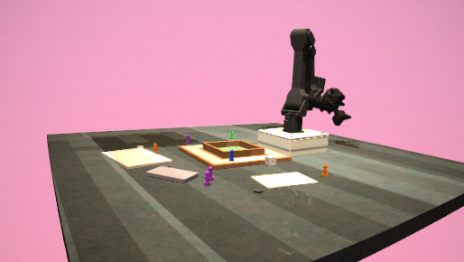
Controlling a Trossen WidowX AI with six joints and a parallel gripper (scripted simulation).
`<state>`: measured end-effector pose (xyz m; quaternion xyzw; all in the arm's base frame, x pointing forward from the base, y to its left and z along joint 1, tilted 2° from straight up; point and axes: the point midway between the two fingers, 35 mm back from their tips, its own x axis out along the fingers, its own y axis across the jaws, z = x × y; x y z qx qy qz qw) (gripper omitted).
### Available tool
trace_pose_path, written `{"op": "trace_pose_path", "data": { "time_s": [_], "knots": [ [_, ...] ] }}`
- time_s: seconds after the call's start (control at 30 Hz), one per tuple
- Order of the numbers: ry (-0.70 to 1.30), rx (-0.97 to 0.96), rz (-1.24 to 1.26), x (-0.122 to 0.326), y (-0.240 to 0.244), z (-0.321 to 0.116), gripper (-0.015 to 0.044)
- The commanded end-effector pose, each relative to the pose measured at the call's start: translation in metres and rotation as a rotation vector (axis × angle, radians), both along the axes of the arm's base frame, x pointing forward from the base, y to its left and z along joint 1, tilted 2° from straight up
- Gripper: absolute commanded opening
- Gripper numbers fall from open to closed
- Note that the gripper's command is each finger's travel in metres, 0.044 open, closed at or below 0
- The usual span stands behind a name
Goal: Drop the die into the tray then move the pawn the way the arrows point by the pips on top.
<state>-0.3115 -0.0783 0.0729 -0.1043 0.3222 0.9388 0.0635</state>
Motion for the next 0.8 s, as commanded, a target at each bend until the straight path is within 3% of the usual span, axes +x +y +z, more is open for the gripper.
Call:
{"op": "trace_pose_path", "data": {
  "time_s": [0.0, 0.13, 0.4, 0.77],
  "knots": [
    [-0.003, 0.002, 0.009, 0.000, -0.003, 0.000, 0.0374],
    [-0.051, 0.046, 0.198, 0.013, -0.057, -0.007, 0.0275],
    [-0.147, 0.174, 0.650, 0.084, -0.174, -0.023, 0.0275],
    [-0.234, 0.400, 1.251, 0.254, -0.262, -0.044, 0.0275]
  ]
}}
